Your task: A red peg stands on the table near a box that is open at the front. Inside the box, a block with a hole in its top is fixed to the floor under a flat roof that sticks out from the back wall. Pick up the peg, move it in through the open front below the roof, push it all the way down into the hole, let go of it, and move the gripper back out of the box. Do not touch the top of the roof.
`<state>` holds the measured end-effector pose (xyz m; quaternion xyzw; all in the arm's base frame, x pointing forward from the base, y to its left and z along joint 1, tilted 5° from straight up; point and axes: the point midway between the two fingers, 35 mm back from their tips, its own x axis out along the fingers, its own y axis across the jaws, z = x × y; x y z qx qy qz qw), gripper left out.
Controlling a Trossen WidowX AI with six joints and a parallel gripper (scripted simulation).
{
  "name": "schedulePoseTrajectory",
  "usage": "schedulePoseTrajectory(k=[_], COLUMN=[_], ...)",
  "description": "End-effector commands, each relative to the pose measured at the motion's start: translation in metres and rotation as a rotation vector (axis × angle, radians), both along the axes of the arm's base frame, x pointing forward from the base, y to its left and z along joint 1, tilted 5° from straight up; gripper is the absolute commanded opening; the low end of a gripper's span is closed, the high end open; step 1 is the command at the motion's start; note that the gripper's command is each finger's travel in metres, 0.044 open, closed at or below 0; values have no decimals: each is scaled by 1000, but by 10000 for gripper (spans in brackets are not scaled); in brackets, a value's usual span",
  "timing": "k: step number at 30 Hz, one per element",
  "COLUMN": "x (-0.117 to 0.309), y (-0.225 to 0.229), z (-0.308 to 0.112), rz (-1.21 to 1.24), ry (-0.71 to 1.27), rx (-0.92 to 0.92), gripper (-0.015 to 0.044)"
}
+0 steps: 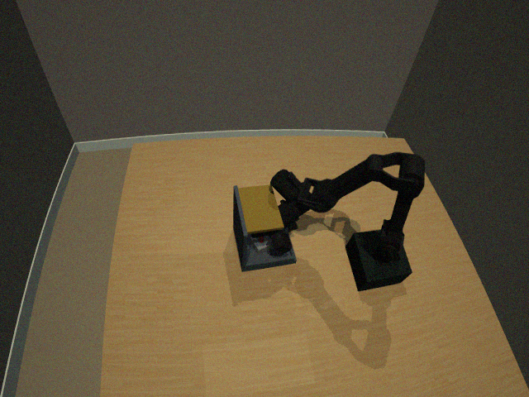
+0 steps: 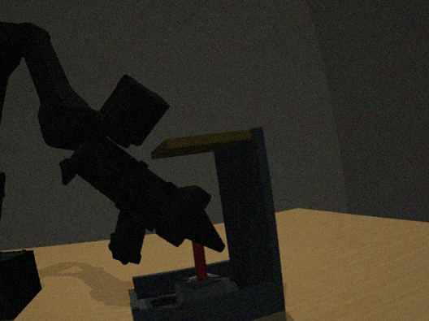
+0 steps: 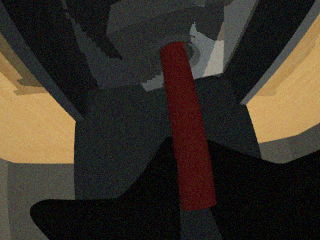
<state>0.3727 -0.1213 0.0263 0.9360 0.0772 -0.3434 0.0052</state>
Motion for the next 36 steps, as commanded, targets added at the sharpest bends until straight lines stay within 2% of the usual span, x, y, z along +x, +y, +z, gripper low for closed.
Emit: schedulePoseTrajectory(k=[1, 36], x=[-2, -1], y=[2, 3], z=[-10, -19], rz=[-1, -1], ry=[18, 18], rx=[6, 7], gripper=[0, 0])
